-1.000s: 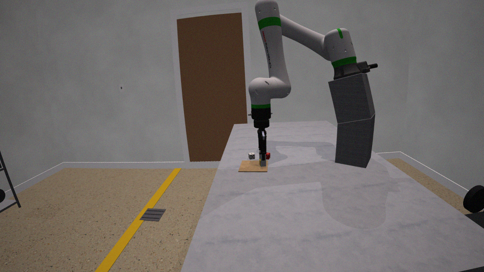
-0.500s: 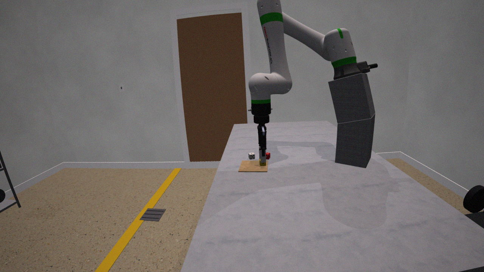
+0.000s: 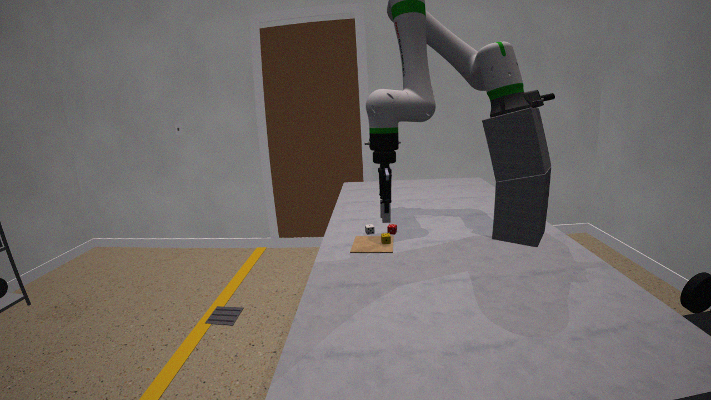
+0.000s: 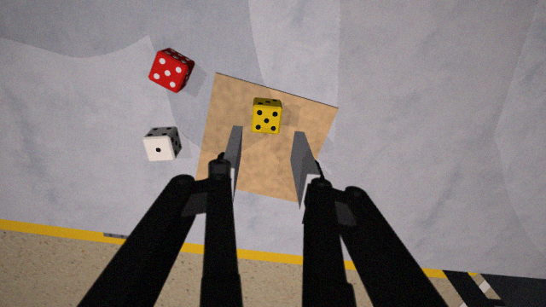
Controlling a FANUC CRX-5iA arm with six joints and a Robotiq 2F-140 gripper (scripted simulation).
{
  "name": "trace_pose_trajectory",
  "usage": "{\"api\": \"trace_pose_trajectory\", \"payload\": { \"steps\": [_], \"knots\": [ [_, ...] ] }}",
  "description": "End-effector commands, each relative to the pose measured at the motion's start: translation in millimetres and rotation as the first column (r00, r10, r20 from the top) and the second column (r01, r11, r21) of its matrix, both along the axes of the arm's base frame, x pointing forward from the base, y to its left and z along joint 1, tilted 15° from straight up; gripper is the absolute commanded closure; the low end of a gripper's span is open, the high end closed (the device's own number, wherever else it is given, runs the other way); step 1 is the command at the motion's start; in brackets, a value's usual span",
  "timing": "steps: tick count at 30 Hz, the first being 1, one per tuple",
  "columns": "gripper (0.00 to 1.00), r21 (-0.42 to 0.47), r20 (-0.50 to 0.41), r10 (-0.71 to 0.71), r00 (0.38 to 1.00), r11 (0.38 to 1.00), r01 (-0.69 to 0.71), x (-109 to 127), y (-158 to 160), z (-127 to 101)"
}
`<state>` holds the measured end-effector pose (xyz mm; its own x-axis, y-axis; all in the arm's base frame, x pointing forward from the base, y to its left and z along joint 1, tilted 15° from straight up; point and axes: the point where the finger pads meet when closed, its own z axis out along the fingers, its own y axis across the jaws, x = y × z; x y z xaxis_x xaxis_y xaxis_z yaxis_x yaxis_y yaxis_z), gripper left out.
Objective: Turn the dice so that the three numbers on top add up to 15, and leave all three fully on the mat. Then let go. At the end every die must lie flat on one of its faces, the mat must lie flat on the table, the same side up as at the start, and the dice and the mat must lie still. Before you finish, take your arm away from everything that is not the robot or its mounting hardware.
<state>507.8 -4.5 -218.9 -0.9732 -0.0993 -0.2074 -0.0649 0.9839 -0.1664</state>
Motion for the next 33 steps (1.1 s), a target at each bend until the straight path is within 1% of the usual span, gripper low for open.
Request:
{"api": "trace_pose_trajectory", "payload": {
  "steps": [1, 8, 9, 33],
  "knots": [
    [0.72, -0.007, -0.017, -0.003, 1.000, 1.000, 0.003, -0.9, 1.2, 8.2],
    [0.72, -0.006, -0.017, -0.003, 1.000, 1.000, 0.003, -1.3, 1.5, 10.0],
    [0.00, -0.006, -0.017, -0.003, 1.000, 1.000, 0.003, -1.3, 1.5, 10.0],
    [0.00, -0.009, -0.018, 0.009, 1.000, 1.000, -0.009, -1.3, 1.2, 10.0]
  ]
}}
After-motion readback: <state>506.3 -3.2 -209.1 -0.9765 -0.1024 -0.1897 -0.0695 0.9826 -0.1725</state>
